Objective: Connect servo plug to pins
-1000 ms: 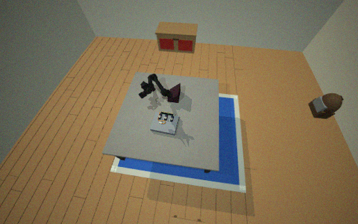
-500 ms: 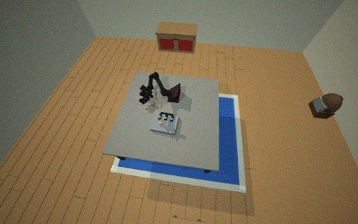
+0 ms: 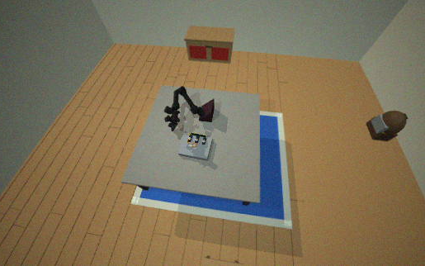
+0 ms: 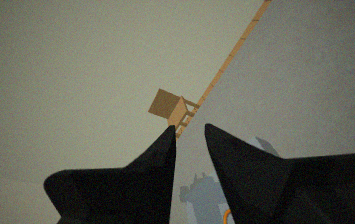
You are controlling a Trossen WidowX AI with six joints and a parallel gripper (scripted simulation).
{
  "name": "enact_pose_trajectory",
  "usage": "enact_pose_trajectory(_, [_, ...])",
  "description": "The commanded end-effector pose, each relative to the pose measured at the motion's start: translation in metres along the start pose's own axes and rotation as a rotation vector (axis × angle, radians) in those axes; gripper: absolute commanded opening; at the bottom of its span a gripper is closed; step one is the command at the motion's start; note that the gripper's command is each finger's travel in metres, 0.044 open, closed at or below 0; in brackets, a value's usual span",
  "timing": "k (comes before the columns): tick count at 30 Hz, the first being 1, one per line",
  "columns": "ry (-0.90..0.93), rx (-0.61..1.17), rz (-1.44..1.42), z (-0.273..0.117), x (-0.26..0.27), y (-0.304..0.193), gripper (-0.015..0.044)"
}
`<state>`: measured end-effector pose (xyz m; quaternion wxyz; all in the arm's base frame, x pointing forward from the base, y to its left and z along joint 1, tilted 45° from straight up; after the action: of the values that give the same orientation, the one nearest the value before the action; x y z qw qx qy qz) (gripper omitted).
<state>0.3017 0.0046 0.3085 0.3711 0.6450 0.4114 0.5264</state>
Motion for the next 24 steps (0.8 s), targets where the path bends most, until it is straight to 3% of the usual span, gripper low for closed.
enact_pose_trajectory(1, [-0.072,0.076,0.102,0.015,-0.002,-0.008,0.0115])
enact_pose_trajectory(24, [-0.637,0.328,0.589,0.086,-0.011,-0.068,0.0115])
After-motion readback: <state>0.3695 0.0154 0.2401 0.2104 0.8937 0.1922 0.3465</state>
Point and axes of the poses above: the point midway between the two fingers, 35 mm back from their tips, its own z axis out along the fingers, its own x axis across the jaws, y = z × x, the point moved 5 cm from there along -z, back along the fingers, and after that the axes turned 7 degrees about z, right-handed, at the moved point
